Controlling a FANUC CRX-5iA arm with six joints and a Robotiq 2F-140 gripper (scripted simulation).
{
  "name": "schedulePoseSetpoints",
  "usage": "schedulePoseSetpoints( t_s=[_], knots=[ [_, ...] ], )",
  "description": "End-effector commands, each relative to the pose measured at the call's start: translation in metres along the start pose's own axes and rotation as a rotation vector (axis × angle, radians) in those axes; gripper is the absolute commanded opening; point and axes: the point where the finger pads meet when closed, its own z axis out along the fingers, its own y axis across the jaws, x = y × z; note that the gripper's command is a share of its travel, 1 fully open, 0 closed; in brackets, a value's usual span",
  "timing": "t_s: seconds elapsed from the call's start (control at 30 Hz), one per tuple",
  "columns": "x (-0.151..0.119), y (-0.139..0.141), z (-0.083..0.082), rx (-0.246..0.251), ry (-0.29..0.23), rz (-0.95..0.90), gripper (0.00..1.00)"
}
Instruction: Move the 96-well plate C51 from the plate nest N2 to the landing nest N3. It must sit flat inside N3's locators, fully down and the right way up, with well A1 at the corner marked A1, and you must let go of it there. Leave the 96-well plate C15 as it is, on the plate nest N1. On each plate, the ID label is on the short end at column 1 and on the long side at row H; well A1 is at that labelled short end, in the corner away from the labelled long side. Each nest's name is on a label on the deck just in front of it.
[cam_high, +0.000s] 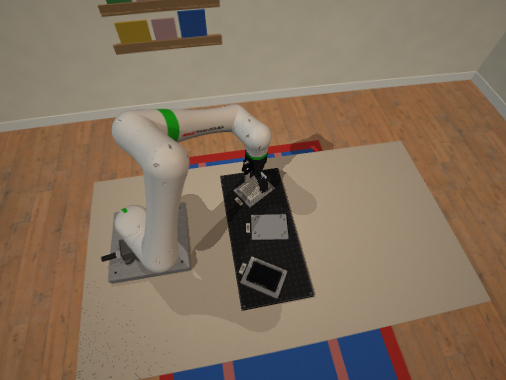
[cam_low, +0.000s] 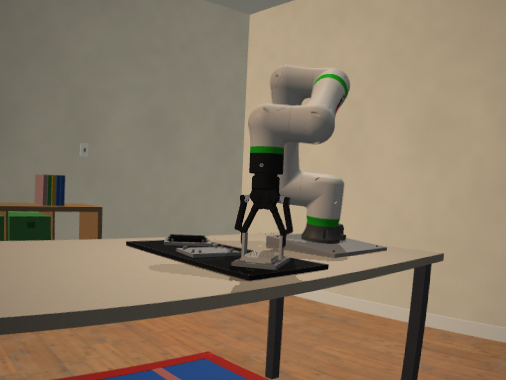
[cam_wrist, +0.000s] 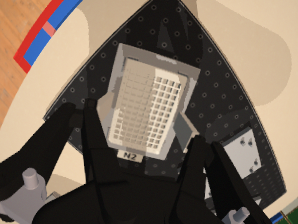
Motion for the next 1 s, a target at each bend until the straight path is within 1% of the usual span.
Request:
schedulePoseSetpoints(
  t_s=[0.0, 0.57, 0.6, 0.97],
  knots=[
    [0.0002, 0.0001, -0.0002, 0.000, 0.000, 0.000, 0.66],
    [0.0002, 0.0001, -0.0002, 0.000, 0.000, 0.000, 0.66],
    [0.0002, 0.0001, -0.0002, 0.000, 0.000, 0.000, 0.00],
    [0.0002, 0.0001, -0.0002, 0.000, 0.000, 0.000, 0.00]
  ],
)
